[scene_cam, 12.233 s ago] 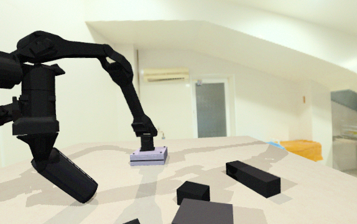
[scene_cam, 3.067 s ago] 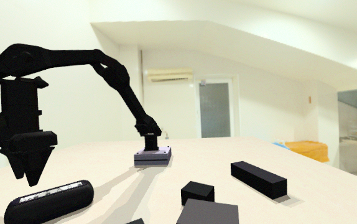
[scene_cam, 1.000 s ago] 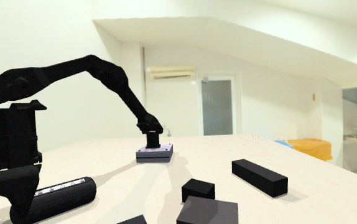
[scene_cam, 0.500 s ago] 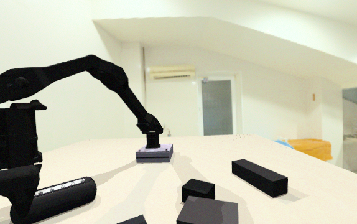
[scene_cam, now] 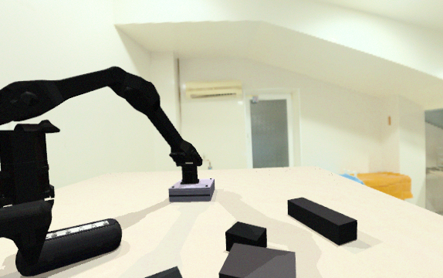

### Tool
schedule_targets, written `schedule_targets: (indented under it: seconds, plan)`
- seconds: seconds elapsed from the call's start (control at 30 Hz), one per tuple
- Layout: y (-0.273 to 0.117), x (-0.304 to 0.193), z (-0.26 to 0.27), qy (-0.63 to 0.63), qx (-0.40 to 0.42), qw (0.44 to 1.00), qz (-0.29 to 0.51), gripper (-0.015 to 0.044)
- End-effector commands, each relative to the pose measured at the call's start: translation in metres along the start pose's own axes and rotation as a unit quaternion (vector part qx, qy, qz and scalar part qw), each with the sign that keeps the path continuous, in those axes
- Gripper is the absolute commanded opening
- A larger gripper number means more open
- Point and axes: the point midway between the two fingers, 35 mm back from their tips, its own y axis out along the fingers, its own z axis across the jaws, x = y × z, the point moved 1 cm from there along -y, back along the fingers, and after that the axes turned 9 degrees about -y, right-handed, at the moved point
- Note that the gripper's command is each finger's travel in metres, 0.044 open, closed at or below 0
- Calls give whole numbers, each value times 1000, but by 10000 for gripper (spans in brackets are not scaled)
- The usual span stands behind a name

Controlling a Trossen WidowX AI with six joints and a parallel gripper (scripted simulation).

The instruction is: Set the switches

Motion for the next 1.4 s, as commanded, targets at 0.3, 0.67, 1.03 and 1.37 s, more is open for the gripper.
schedule_targets:
  seconds: [0.3,0.67,1.03,1.37]
  plan:
    - [-14,-4,1,3,1,1000,-1,335]
    - [-22,-8,1,3,1,1000,-1,335]
    - [-30,-12,2,3,1,1000,0,335]
    - [-37,-17,3,3,1,1000,0,335]
